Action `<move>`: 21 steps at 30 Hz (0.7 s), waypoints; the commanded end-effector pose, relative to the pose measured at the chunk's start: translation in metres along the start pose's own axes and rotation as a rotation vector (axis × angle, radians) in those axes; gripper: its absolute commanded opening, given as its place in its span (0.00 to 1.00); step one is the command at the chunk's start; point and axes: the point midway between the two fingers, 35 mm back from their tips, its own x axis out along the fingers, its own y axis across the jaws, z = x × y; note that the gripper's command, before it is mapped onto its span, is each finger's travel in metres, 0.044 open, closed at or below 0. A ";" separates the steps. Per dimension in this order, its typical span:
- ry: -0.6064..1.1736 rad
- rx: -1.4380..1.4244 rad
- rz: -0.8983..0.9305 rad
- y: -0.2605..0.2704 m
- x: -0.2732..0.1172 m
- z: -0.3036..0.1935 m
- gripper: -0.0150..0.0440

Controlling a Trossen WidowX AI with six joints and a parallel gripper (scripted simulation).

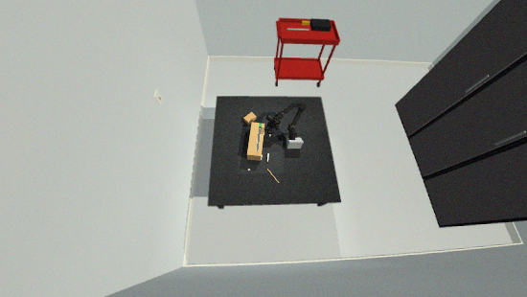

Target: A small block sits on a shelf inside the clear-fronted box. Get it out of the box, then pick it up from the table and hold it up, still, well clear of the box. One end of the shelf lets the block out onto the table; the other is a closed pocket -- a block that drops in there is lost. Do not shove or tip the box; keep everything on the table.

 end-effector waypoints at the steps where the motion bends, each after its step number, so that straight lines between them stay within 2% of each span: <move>1: -0.002 -0.020 0.006 0.001 -0.004 -0.001 0.25; 21: -0.029 -0.824 0.000 -0.005 -0.016 -0.002 0.25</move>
